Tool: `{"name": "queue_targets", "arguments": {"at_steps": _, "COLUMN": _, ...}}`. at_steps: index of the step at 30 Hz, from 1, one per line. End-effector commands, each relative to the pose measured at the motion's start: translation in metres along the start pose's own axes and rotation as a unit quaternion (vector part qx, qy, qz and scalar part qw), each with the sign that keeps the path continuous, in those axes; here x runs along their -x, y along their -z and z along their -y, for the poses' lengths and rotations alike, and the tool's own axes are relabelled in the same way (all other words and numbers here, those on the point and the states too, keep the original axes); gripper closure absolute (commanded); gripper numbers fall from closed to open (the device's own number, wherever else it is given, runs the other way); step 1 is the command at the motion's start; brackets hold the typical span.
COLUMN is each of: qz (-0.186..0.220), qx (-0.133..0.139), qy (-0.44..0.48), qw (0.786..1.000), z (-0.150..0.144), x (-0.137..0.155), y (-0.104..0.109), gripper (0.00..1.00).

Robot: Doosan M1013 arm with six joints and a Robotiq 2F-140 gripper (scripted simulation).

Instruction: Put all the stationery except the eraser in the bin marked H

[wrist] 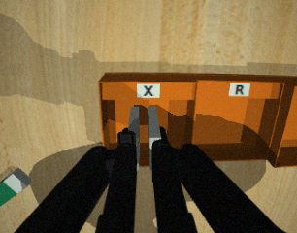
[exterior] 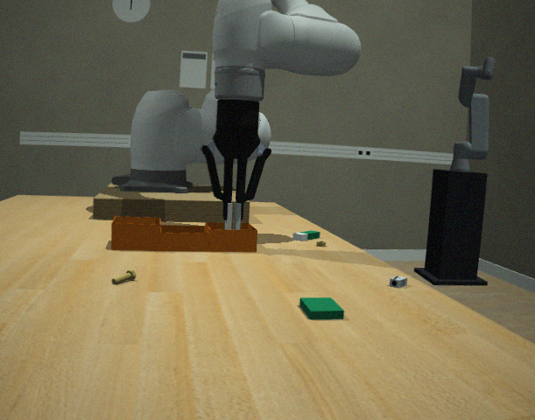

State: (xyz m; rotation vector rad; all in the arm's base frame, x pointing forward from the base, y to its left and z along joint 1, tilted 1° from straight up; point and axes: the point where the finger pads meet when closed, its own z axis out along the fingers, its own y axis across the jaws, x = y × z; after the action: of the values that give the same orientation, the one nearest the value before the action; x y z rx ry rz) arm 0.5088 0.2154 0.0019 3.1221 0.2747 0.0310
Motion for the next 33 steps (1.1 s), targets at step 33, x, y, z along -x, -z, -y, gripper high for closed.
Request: {"name": "queue_targets", "arguments": {"at_steps": 33, "qz": 0.000, "qx": 0.000, "qy": 0.000, "qw": 1.000, "z": 0.000, "x": 0.000, "y": 0.051, "gripper": 0.85}}
